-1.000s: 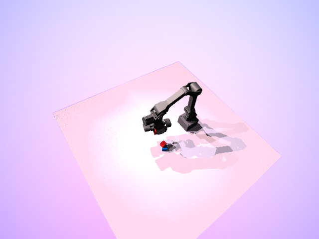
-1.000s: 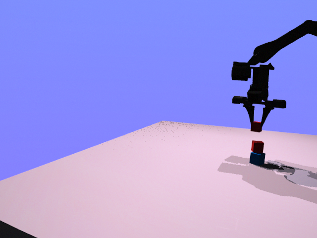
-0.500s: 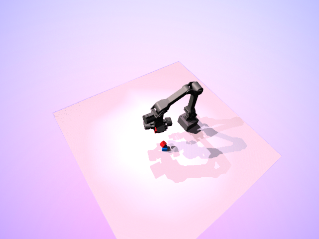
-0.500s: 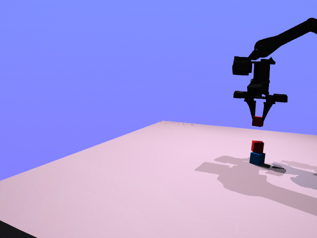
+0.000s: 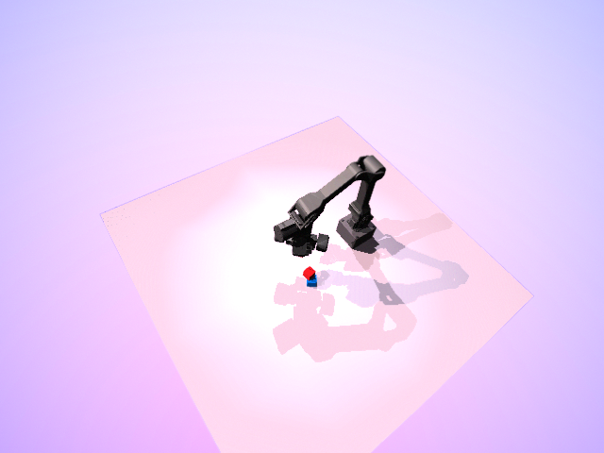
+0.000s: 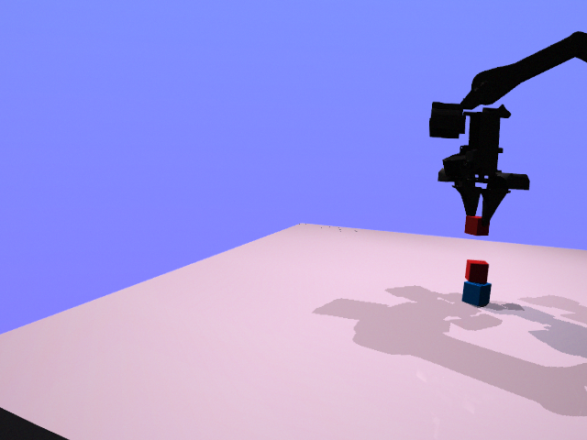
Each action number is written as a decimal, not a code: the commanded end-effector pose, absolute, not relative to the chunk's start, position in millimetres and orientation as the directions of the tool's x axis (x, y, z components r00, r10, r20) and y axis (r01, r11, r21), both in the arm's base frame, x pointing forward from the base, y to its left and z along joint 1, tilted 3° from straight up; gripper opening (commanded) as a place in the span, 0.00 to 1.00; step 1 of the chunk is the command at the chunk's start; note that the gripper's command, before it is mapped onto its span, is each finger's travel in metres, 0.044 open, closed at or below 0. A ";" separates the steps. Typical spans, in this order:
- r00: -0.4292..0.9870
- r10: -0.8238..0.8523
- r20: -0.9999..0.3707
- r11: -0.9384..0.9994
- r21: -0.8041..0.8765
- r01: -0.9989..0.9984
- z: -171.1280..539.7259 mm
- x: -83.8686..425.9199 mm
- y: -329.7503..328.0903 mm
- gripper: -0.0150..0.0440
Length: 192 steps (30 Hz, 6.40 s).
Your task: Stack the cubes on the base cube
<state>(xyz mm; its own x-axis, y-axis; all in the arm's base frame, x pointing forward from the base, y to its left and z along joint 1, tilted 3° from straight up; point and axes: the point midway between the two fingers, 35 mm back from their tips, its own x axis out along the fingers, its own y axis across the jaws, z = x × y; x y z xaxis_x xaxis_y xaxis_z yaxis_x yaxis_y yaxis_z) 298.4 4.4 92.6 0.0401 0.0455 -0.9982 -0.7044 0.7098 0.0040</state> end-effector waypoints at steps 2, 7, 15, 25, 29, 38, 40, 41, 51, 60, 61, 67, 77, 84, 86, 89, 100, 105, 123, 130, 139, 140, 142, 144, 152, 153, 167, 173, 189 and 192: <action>0.041 0.043 -0.998 0.792 0.009 -0.610 92.2 299.3 11.1 0.43; 0.041 0.044 -0.998 0.874 0.019 -0.485 92.0 299.4 18.5 0.43; 0.041 0.045 -0.998 0.964 0.033 -0.265 91.7 299.3 30.2 0.43; 0.041 0.047 -0.998 0.998 0.048 0.030 91.3 298.6 44.9 0.43; 0.041 0.047 -0.998 0.987 0.053 0.149 91.1 298.0 50.8 0.43; 0.041 0.049 -0.998 0.912 0.061 0.406 90.8 296.5 64.0 0.43; 0.041 0.049 -0.998 0.886 0.062 0.460 90.7 296.0 67.0 0.43; 0.041 0.049 -0.998 0.871 0.063 0.486 90.6 295.8 68.4 0.43; 0.040 0.051 -0.998 0.689 0.064 0.722 90.2 293.1 83.1 0.43; 0.040 0.052 -0.998 0.472 0.060 0.879 89.8 290.1 96.1 0.43; 0.040 0.053 -0.998 0.446 0.059 0.893 89.8 289.7 97.6 0.43; 0.040 0.054 -0.998 0.279 0.053 0.959 89.5 287.3 106.2 0.43; 0.040 0.054 -0.998 0.176 0.049 0.983 84.9 286.0 111.5 0.43; 0.039 0.054 -0.998 0.170 0.048 0.984 63.1 285.6 112.2 0.43; 0.039 0.054 -0.998 0.169 0.048 0.985 59.2 285.4 112.3 0.43; 0.039 0.054 -0.998 0.169 0.048 0.985 58.7 285.3 112.3 0.43; 0.039 0.054 -0.998 0.172 0.048 0.984 45.6 286.9 113.4 0.43; 0.039 0.054 -0.998 0.175 0.048 0.983 31.5 287.9 114.3 0.43; 0.039 0.054 -0.998 0.178 0.048 0.983 28.1 288.1 114.5 0.43; 0.039 0.054 -0.998 0.178 0.048 0.983 28.1 288.1 114.5 0.43; 0.039 0.054 -0.998 0.178 0.048 0.983 28.1 288.1 114.5 0.60; 0.039 0.054 -0.998 0.178 0.048 0.983 28.1 288.1 114.5 0.60; 0.039 0.054 -0.998 0.178 0.048 0.983 28.1 288.1 114.5 0.60; 0.039 0.057 -0.998 0.178 0.049 0.983 34.3 287.9 114.5 0.60; 0.039 0.058 -0.998 0.178 0.049 0.983 47.7 287.5 113.9 0.60; 0.039 0.058 -0.998 0.178 0.049 0.983 49.5 287.4 113.8 0.60; 0.039 0.058 -0.998 0.178 0.049 0.983 74.0 286.6 112.5 0.60; 0.039 0.058 -0.998 0.178 0.049 0.983 84.5 286.2 111.9 0.60; 0.033 0.056 -0.998 0.172 0.042 0.984 96.2 284.1 113.2 0.93; 0.032 0.058 -0.998 0.172 0.041 0.984 98.1 273.2 141.6 0.93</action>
<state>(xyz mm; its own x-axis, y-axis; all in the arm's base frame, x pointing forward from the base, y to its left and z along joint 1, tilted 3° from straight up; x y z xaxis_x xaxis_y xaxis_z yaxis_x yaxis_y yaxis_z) 282.4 119.2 97.1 0.0348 0.0551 -0.9979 0.9866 0.1573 0.0431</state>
